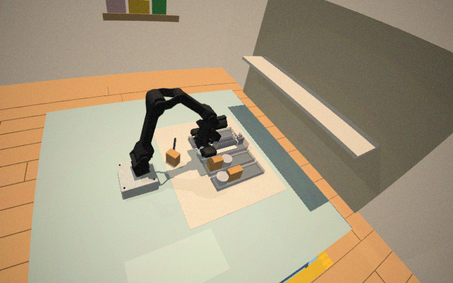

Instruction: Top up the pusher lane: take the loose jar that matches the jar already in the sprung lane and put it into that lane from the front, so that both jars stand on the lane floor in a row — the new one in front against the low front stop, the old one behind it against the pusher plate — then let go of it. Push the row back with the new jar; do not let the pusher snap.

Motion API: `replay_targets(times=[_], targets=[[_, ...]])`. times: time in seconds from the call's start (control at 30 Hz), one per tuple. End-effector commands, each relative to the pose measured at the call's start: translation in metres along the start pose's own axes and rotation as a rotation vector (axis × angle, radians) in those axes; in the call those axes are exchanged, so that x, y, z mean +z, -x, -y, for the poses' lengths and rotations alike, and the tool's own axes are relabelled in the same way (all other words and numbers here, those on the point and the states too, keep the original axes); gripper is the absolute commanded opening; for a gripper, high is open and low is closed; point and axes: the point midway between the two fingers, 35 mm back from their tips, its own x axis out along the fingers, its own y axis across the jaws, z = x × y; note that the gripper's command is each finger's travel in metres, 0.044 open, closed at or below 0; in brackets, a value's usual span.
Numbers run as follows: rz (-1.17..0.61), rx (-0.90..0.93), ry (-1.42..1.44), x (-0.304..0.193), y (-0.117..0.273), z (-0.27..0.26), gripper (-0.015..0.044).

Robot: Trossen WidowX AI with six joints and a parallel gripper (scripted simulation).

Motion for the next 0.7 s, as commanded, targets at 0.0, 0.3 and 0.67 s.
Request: replay_targets(times=[0.0, 0.3, 0.67], targets=[[0.022, 0.006, -0.006, 0.0097, 0.0011, -0.001, 0.0], [0.022, 0.006, -0.006, 0.0138, 0.0013, -0.001, 0.0], [0.023, 0.006, -0.006, 0.0188, 0.0018, -0.0011, 0.0]])
